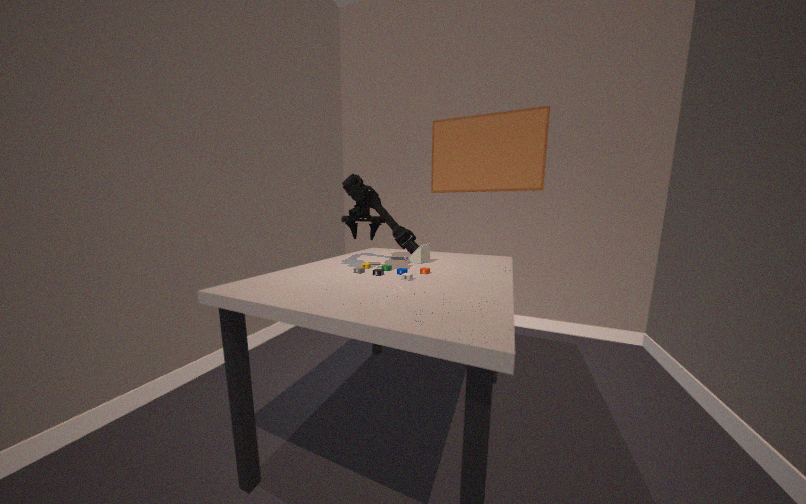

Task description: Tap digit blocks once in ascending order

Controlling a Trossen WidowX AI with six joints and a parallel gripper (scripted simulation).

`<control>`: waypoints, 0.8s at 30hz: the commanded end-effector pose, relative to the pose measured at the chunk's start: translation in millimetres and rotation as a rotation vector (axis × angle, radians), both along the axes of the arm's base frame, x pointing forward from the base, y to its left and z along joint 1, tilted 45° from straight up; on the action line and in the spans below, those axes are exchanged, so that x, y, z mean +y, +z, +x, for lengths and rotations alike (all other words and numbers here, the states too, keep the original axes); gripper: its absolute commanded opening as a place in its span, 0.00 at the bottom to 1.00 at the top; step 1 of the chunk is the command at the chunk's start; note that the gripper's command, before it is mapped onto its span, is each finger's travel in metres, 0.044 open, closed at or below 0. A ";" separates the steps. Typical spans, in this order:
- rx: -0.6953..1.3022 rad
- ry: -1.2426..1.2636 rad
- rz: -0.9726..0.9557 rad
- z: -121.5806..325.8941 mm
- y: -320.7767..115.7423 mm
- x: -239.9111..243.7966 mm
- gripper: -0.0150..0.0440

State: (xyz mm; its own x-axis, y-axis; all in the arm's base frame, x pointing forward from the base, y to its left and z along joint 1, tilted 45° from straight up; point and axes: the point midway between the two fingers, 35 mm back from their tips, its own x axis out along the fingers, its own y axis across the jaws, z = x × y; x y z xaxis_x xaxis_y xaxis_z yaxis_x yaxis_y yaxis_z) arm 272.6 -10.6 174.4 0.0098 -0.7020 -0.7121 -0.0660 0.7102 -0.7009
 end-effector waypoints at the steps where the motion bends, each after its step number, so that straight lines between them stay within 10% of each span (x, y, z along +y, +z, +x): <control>1: 0.023 0.008 0.001 -2.3 -1.3 0.4 0.93; 18: 0.023 0.008 0.002 -2.4 -3.4 2.7 0.93; 24: 0.024 0.009 0.009 -23.3 -69.0 70.2 0.93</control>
State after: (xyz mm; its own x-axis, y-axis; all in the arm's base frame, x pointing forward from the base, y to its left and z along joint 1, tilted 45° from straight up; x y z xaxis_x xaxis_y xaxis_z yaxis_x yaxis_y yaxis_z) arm 265.8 30.7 139.9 0.0190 -0.6870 -0.7264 -0.0620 0.7244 -0.6866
